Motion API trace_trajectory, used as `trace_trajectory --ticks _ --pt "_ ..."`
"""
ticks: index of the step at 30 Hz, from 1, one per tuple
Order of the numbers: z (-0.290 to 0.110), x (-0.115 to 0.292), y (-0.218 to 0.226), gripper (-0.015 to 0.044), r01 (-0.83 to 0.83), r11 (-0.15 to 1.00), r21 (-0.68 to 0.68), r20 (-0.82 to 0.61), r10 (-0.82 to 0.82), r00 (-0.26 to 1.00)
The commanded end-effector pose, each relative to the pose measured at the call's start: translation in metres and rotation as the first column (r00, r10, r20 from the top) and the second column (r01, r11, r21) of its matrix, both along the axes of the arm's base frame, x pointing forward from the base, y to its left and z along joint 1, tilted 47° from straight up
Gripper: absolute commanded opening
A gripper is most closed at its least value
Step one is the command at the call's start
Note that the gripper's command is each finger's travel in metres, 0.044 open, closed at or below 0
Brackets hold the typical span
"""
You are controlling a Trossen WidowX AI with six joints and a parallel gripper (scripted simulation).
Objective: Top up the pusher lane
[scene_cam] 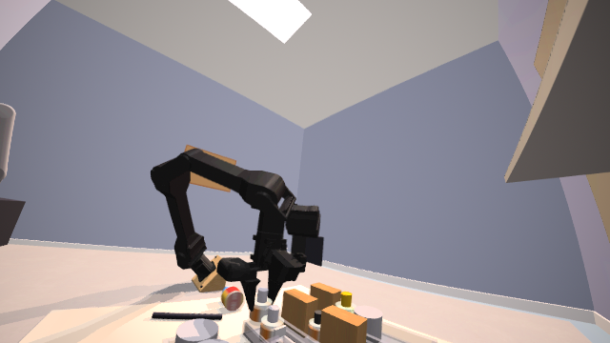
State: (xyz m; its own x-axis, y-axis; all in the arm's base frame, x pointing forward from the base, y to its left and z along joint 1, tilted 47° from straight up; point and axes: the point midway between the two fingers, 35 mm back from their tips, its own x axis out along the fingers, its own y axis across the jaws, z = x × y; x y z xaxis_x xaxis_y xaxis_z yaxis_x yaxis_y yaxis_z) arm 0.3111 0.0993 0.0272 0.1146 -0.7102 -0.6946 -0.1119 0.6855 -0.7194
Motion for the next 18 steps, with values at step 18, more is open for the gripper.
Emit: trace_trajectory --ticks 18 --pt "0.0036 0.0151 0.0047 0.0 -0.01 1.0 -0.001 0.02 0.01 1.0"
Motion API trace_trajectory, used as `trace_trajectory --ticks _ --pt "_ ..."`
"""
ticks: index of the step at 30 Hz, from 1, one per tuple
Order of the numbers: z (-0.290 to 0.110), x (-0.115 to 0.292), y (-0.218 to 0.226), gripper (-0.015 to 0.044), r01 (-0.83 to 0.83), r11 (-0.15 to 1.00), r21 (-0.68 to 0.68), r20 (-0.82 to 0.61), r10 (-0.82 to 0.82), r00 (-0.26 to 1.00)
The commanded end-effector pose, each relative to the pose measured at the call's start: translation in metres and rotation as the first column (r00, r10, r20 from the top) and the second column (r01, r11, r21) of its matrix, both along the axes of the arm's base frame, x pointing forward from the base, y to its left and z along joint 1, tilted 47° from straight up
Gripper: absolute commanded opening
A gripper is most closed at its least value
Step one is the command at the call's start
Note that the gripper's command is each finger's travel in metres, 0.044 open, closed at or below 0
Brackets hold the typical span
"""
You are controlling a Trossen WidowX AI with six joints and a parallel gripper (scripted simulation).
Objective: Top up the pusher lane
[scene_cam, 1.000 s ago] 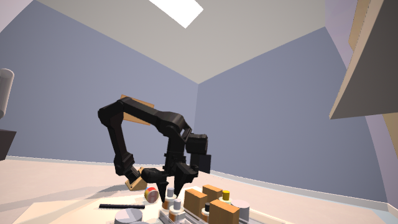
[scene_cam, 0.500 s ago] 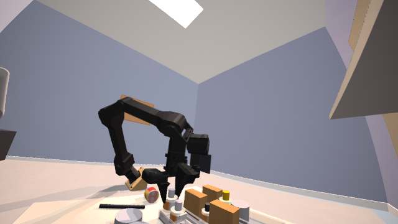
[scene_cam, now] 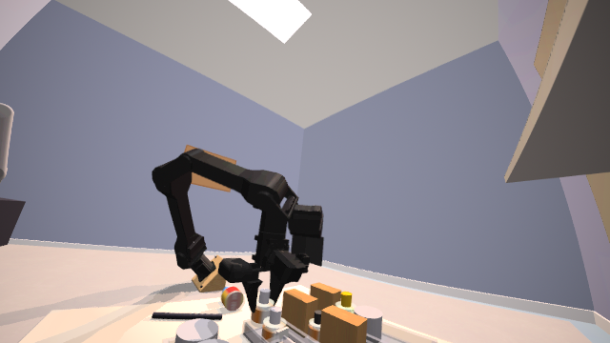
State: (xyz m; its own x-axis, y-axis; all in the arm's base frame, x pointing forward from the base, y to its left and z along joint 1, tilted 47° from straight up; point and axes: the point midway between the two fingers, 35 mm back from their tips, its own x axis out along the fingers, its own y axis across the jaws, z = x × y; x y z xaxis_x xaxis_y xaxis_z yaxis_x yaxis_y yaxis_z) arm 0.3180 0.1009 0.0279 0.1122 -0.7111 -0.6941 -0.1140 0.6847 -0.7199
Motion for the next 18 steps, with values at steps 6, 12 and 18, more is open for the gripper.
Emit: trace_trajectory --ticks 6,12,18 --pt "0.0035 0.0105 0.0038 0.0 -0.01 1.0 0.0 0.024 0.01 1.0" --pt "0.0037 0.0115 0.004 0.0 -0.01 1.0 0.0 0.024 0.01 1.0" --pt "0.0037 0.0115 0.004 0.0 -0.01 1.0 0.0 0.024 0.01 1.0"
